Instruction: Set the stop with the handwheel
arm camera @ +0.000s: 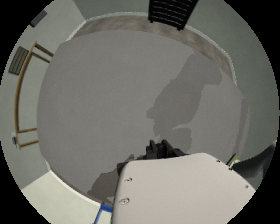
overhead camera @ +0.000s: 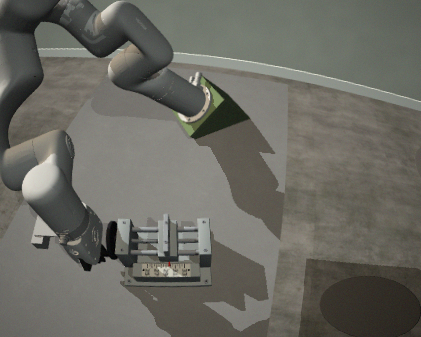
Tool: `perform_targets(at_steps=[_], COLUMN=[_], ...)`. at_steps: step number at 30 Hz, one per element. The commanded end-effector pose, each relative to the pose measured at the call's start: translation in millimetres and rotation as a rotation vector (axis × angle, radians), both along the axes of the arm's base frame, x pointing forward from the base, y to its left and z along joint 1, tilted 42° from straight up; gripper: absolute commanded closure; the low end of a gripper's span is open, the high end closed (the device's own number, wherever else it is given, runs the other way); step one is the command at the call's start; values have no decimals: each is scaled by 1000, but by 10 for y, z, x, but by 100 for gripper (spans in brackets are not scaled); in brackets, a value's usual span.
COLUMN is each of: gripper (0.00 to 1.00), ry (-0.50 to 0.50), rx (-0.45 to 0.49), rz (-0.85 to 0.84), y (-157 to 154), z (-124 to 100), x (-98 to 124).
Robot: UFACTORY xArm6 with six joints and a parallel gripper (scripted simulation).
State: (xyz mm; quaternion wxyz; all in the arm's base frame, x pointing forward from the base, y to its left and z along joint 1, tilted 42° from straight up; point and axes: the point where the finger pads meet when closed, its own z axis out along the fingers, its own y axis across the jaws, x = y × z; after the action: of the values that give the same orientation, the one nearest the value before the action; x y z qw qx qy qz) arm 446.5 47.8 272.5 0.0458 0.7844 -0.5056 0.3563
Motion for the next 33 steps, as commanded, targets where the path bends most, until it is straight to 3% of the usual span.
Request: perform_targets(at_steps=[1,33], gripper=[94,94], ry=[-2,-2], rx=[0,0], rz=[0,0], y=[-1,-80], z=[4,-90], x=[1,-13])
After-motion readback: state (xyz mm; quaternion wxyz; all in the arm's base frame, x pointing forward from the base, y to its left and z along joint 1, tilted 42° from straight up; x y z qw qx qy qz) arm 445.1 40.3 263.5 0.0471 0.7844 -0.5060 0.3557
